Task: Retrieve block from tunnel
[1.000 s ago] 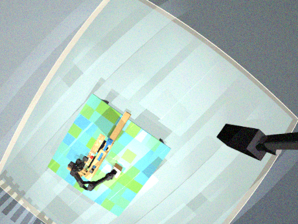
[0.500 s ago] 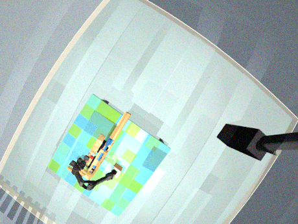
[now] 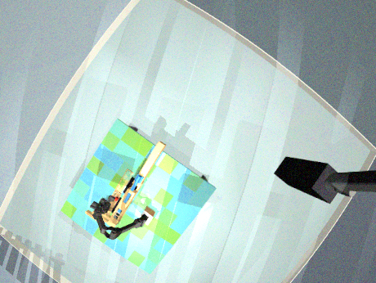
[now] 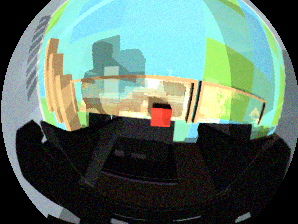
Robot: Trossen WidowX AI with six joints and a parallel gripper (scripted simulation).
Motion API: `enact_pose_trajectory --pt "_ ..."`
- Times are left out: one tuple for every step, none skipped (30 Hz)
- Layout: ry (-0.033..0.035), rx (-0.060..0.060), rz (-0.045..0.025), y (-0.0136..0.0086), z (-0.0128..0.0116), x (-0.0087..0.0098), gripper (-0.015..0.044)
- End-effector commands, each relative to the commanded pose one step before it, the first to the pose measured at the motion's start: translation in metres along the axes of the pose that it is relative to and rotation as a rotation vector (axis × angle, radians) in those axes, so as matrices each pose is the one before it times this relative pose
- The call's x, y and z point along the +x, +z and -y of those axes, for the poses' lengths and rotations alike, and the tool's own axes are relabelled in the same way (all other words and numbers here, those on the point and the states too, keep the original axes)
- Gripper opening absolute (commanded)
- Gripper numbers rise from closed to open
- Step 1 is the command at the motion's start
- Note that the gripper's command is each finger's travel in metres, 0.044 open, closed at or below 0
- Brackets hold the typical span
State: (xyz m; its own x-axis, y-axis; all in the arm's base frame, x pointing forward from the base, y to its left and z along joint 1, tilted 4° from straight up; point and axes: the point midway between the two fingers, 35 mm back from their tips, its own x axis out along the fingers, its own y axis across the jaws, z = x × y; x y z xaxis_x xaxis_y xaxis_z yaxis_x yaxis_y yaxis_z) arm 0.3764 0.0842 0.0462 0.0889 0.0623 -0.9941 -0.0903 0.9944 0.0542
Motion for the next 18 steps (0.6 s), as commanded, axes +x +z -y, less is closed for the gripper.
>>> enact_pose_trajectory --pt "-0.00405 0.0037 -0.00027 -0.00098 0.00073 0.00756 0.0440" --pt "0.00000 0.0000 -0.00002 -0.00014 0.00001 0.00166 0.0440" --pt "0.00000 0.0000 -0.00002 -0.00015 0.00001 0.00166 0.0440" --pt "0.00000 0.0000 -0.00002 -0.00015 0.00002 0.00166 0.0440" --pt "0.00000 0.0000 -0.00002 -0.00016 0.00002 0.00166 0.0440" --pt "0.00000 0.0000 -0.00002 -0.00017 0.00002 0.00165 0.0440" --pt "0.00000 0.0000 -0.00003 -0.00018 0.00002 0.00165 0.0440" --pt "0.00000 0.0000 -0.00003 -0.00019 0.00002 0.00165 0.0440" --pt "0.00000 0.0000 -0.00003 -0.00020 0.00002 0.00164 0.0440" --pt "0.00000 0.0000 -0.00003 -0.00021 0.00002 0.00164 0.0440" --pt "0.00000 0.0000 -0.00003 -0.00022 0.00002 0.00164 0.0440" --pt "0.00000 0.0000 -0.00003 -0.00023 0.00002 0.00164 0.0440" --pt "0.00000 0.0000 -0.00003 -0.00023 0.00002 0.00163 0.0440" --pt "0.00000 0.0000 -0.00003 -0.00024 0.00003 0.00163 0.0440" --pt "0.00000 0.0000 -0.00003 -0.00025 0.00003 0.00163 0.0440" --pt "0.00000 0.0000 -0.00003 -0.00026 0.00003 0.00162 0.0440" --pt "0.00000 0.0000 -0.00003 -0.00027 0.00003 0.00162 0.0440" --pt "0.00000 0.0000 -0.00003 -0.00028 0.00003 0.00162 0.0440"
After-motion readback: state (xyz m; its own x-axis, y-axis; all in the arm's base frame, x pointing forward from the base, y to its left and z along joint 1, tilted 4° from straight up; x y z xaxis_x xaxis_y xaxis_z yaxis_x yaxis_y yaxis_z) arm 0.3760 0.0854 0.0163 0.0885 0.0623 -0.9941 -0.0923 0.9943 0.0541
